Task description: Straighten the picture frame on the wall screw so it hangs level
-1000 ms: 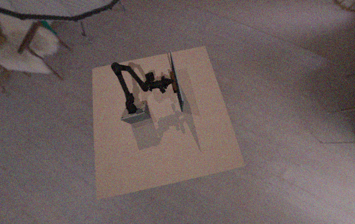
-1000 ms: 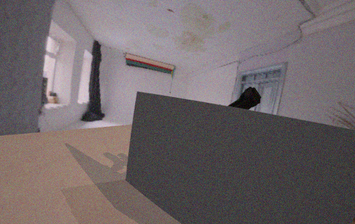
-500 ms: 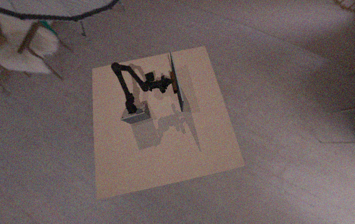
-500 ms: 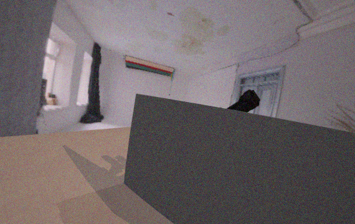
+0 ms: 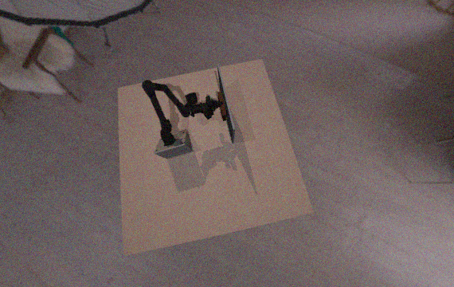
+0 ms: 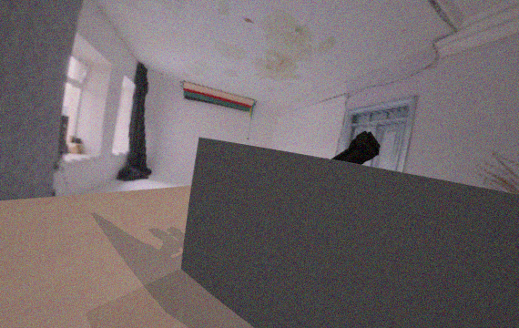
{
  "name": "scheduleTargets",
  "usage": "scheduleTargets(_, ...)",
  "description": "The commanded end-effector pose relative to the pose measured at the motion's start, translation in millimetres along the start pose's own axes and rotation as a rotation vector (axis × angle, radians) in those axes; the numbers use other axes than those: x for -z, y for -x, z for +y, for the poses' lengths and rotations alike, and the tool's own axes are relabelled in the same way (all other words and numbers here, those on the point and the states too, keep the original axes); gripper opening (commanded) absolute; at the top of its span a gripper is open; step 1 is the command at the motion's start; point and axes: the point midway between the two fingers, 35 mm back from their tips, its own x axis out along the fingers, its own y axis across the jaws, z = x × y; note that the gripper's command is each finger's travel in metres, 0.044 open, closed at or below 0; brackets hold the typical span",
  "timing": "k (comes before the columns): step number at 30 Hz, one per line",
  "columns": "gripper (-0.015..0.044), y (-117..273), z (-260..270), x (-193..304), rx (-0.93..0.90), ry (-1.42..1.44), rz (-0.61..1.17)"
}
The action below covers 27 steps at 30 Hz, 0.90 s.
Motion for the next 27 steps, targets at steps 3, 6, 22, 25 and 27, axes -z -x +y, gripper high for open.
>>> scheduleTargets(3, 0.0000, 0.0, -0.1, 0.4, 0.002, 0.040, 0.000)
scheduleTargets(6, 0.0000, 0.0, 0.0, 0.4, 0.002, 0.056, 0.000)
scheduleTargets(22, 0.0026, 0.1, 0.8, 0.4, 0.000, 0.112, -0.001)
scheduleTargets(25, 0.0105, 0.1, 0.8, 0.4, 0.000, 0.112, -0.001)
scheduleTargets(27, 0.0157, 0.1, 0.8, 0.4, 0.000, 0.112, -0.001)
